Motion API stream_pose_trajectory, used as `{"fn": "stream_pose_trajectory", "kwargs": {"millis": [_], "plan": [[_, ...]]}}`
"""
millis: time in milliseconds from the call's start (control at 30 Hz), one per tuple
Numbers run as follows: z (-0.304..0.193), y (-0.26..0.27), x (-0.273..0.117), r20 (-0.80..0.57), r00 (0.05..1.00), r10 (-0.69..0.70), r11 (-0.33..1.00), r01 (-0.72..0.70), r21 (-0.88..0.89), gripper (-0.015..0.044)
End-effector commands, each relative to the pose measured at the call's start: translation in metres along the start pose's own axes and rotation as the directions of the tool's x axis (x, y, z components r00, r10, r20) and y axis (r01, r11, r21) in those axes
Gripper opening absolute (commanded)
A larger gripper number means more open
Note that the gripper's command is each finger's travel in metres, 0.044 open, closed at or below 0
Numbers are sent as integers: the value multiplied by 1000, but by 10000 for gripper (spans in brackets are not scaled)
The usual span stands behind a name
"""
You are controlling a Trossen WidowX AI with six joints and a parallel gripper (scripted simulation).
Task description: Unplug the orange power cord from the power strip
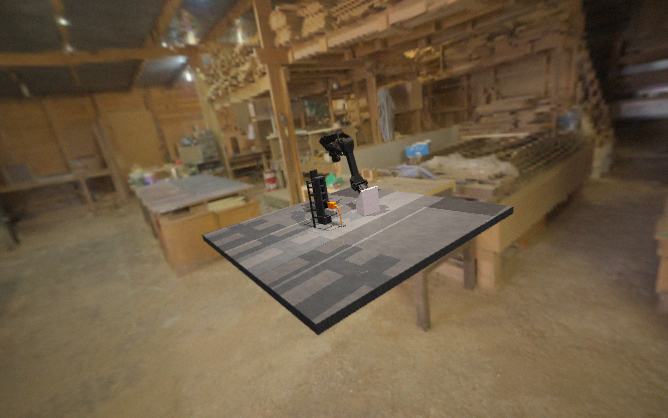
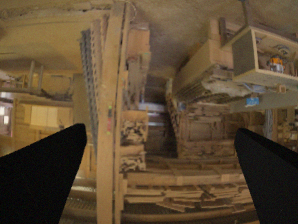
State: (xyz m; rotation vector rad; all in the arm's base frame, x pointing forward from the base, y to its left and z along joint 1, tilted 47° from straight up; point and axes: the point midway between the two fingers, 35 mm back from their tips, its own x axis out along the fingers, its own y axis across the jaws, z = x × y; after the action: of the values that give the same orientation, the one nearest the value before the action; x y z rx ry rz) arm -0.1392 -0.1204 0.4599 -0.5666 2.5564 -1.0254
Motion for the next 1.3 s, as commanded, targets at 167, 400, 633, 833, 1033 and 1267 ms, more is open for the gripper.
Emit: {"fn": "stream_pose_trajectory", "kwargs": {"millis": [167, 400, 633, 833, 1033, 1267], "plan": [[21, -16, 3, 77, 995, -55, 998, 53, 29, 242], [74, -54, -2, 263, 949, -176, 982, 153, 108, 160], [132, -87, -26, 449, 848, -280, 958, 214, 193, 160], [185, -110, -64, 604, 717, -349, 936, 235, 262, 160], [233, -122, -116, 736, 557, -386, 922, 225, 314, 160], [280, -122, -188, 851, 354, -389, 921, 179, 346, 160]]}}
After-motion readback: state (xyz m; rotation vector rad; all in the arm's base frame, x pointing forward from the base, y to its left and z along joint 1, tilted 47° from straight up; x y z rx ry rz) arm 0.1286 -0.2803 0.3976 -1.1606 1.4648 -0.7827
